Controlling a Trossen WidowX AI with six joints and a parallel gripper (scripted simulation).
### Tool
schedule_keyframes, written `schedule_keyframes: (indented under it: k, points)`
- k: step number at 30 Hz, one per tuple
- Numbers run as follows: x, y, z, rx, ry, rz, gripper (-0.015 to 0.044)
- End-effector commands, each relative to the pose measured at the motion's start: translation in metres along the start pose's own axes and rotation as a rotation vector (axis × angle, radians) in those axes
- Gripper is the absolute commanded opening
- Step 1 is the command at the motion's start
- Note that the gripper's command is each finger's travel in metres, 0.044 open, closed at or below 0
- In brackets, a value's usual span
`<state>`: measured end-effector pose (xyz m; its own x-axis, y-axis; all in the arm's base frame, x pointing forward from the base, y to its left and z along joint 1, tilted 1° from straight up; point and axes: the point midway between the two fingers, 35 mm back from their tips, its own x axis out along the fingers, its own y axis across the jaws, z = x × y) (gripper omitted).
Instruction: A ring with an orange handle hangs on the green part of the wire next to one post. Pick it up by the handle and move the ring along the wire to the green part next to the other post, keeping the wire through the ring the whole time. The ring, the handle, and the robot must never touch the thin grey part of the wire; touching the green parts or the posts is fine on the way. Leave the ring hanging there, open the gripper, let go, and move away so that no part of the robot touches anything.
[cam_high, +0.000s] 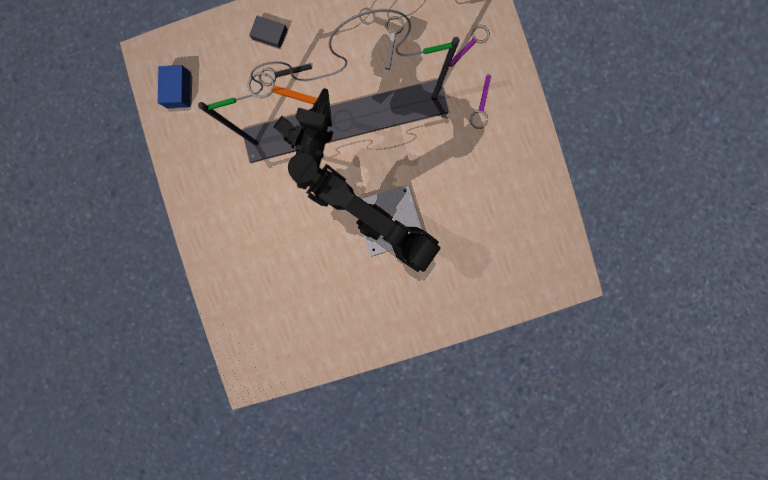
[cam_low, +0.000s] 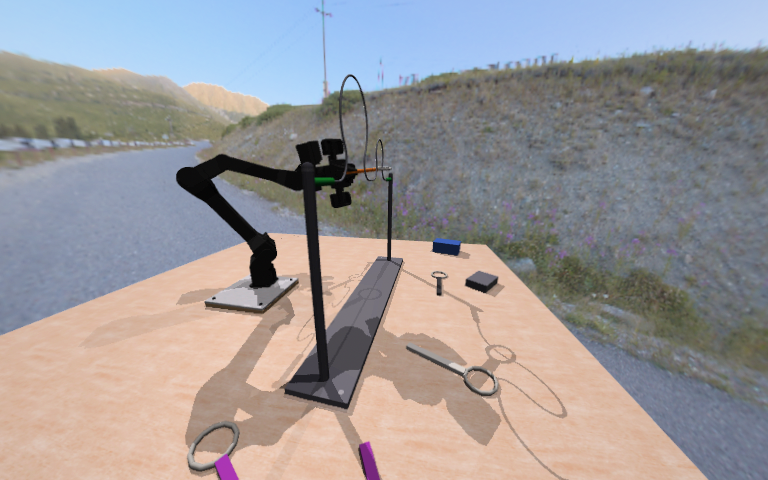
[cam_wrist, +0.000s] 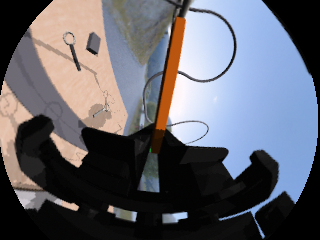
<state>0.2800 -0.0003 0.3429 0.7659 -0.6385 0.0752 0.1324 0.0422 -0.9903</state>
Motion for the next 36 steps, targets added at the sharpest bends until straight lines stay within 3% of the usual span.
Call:
schedule_keyframes:
  k: [1,36]
  points:
    - [-0.002,0.012,0.0,0.077,0.012,0.037,-0.015]
    - [-0.031,0.119,0.049,0.777,0.022,0.373,-0.015]
